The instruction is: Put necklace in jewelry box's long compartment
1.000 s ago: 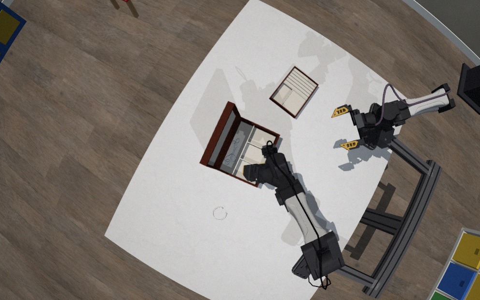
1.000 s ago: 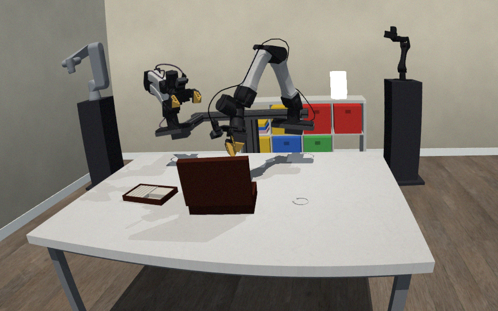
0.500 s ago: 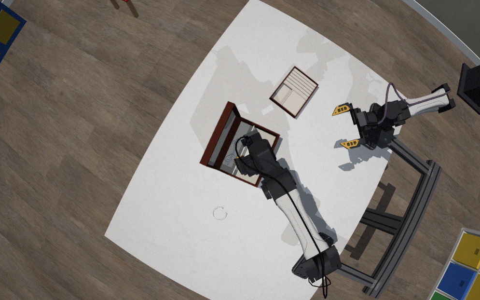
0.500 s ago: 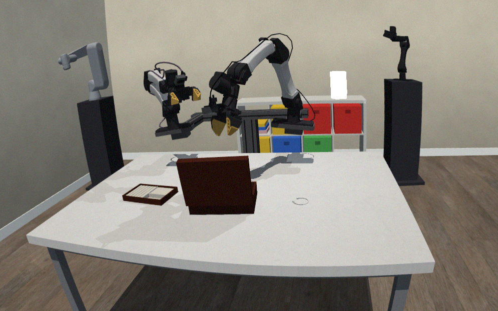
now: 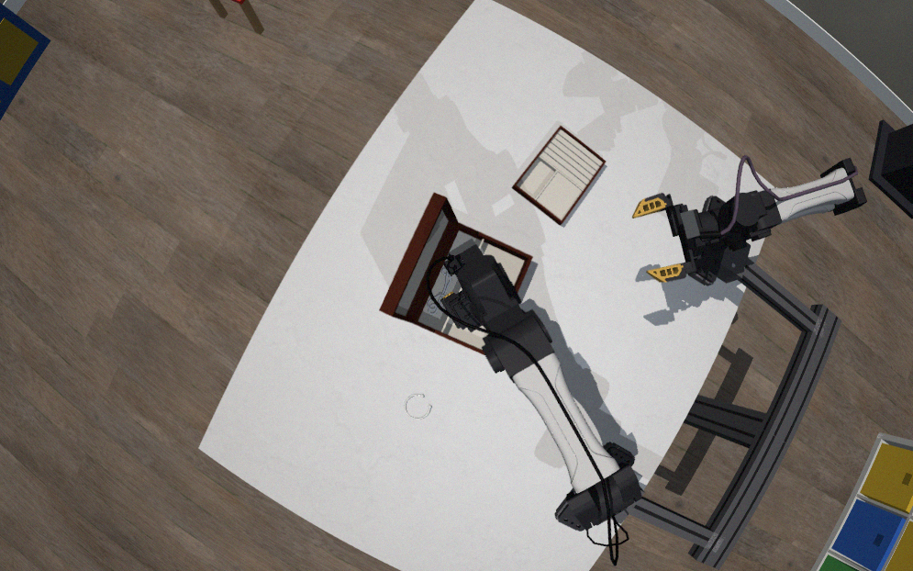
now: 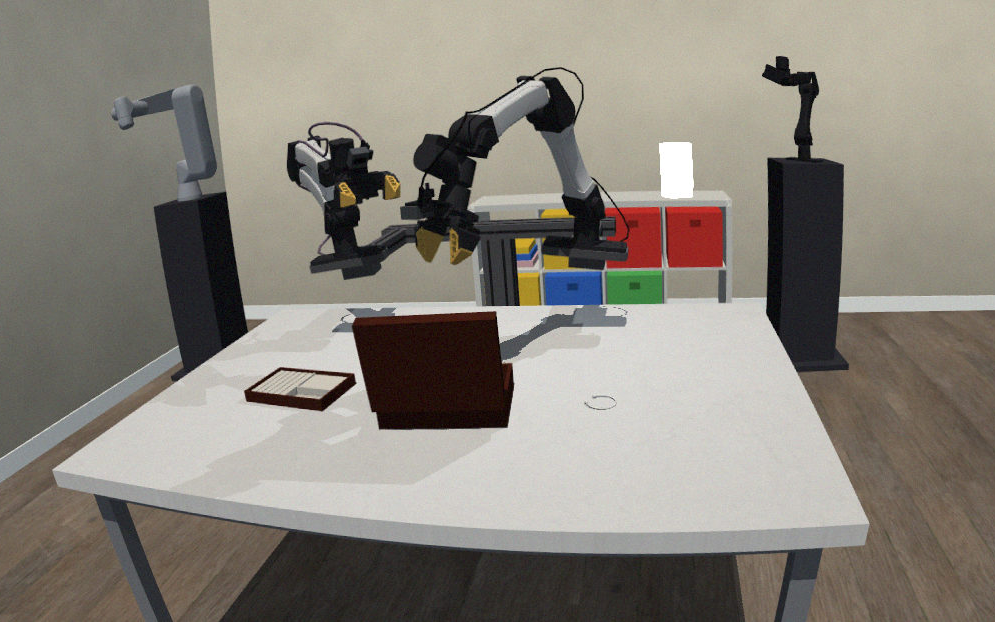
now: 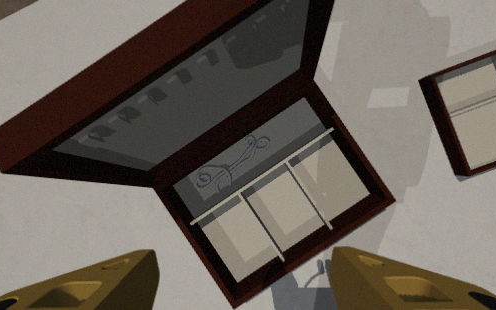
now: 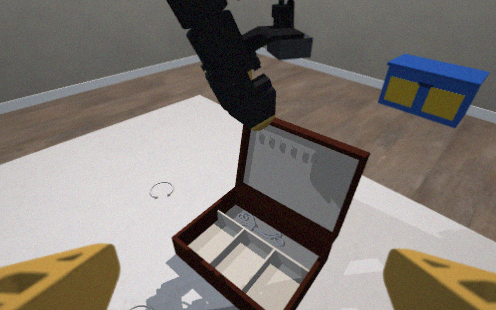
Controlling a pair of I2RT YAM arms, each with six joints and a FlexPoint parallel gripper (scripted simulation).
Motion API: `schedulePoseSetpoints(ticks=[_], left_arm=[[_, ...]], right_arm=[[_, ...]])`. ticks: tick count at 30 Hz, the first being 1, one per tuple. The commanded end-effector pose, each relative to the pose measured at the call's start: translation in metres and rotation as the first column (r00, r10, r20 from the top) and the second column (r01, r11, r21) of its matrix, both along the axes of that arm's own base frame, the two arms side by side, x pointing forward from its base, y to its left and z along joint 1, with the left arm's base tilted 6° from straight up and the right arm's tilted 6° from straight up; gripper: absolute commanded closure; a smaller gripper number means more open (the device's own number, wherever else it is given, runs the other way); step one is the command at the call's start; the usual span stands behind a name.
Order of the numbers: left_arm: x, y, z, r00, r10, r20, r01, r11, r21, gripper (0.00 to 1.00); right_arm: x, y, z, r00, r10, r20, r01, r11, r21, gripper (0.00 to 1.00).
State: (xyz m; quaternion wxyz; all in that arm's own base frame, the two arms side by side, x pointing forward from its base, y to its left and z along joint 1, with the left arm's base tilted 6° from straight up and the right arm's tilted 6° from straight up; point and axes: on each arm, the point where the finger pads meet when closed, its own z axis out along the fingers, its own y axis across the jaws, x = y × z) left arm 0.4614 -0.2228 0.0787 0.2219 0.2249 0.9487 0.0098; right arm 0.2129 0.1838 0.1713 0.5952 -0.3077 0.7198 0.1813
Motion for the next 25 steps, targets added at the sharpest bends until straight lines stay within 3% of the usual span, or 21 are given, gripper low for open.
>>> schedulePoseSetpoints(ticks=[1, 25], left_arm=[[0.0047, -0.0019, 0.0080, 1.000, 0.008, 0.002, -0.008, 1.000, -0.017, 0.35], [0.0004, -0.0027, 0.0117, 1.000, 0.003, 0.004, -0.002, 1.000, -0.018, 0.35]], right_arm=[[0.0010, 0.0008, 0.0084, 1.000, -0.005, 0.010, 0.005, 1.000, 0.018, 0.00], [0.0010, 0.0009, 0.0084, 1.000, -0.005, 0.010, 0.005, 1.000, 0.018, 0.00]])
